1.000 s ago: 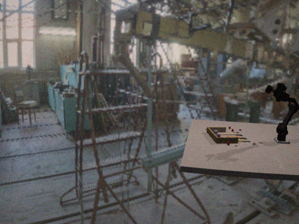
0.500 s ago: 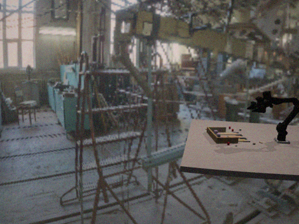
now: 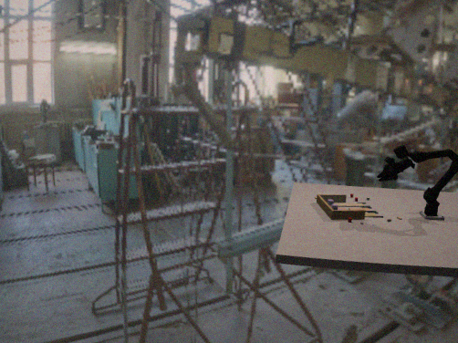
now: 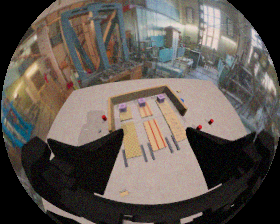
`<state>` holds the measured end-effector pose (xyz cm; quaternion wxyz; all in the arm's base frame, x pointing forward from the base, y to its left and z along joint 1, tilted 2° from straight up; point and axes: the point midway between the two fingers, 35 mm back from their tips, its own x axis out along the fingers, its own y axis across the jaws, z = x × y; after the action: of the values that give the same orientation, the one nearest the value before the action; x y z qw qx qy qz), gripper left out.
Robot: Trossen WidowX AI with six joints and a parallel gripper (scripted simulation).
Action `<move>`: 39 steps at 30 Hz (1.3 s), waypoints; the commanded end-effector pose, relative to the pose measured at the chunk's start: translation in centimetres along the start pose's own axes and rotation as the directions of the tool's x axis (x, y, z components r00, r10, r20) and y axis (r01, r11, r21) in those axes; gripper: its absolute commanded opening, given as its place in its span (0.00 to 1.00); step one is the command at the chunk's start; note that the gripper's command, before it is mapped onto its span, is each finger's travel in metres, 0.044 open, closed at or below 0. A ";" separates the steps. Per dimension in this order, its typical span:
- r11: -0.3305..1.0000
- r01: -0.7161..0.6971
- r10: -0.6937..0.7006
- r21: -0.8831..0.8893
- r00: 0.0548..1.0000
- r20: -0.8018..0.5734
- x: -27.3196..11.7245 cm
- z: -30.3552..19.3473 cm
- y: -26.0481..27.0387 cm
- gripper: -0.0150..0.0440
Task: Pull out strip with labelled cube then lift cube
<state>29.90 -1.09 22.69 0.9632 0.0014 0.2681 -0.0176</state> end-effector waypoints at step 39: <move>0.964 -0.192 -0.024 -0.182 0.623 -0.782 14.2 -1.9 -10.3 0.25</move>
<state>39.72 -9.68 16.29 0.7891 -0.0985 0.6055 0.0311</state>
